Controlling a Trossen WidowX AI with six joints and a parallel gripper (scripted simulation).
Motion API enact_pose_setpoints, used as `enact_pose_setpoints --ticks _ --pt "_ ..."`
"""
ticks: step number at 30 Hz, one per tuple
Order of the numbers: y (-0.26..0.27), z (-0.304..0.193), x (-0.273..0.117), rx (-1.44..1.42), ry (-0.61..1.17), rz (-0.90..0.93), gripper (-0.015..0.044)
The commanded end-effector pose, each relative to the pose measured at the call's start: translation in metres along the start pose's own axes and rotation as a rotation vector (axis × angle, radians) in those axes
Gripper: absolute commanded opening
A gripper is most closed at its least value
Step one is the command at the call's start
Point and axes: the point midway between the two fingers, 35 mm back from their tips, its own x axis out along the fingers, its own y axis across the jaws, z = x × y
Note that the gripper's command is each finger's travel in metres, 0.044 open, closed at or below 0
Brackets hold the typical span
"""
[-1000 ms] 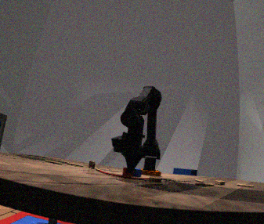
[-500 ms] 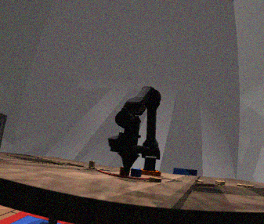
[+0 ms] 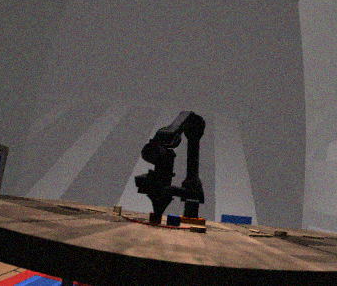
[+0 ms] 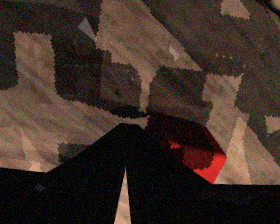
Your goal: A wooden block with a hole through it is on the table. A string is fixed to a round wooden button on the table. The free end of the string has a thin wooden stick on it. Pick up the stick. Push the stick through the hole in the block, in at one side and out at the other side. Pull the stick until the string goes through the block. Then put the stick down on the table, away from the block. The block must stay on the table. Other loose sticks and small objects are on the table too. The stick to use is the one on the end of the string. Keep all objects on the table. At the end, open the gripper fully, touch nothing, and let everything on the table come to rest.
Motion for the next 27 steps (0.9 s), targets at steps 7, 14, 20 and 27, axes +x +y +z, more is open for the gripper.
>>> enact_pose_setpoints --ticks 7,14,20,27 --pt "-0.010 -0.002 -0.022 -0.002 0.003 -0.004 0.0000" --pt "-0.011 -0.003 -0.037 0.002 0.008 -0.006 0.0000" --pt "-0.023 0.017 -0.040 0.492 0.003 -0.008 0.0158" --pt "-0.046 0.047 -0.045 1.266 -0.005 -0.007 0.0341"
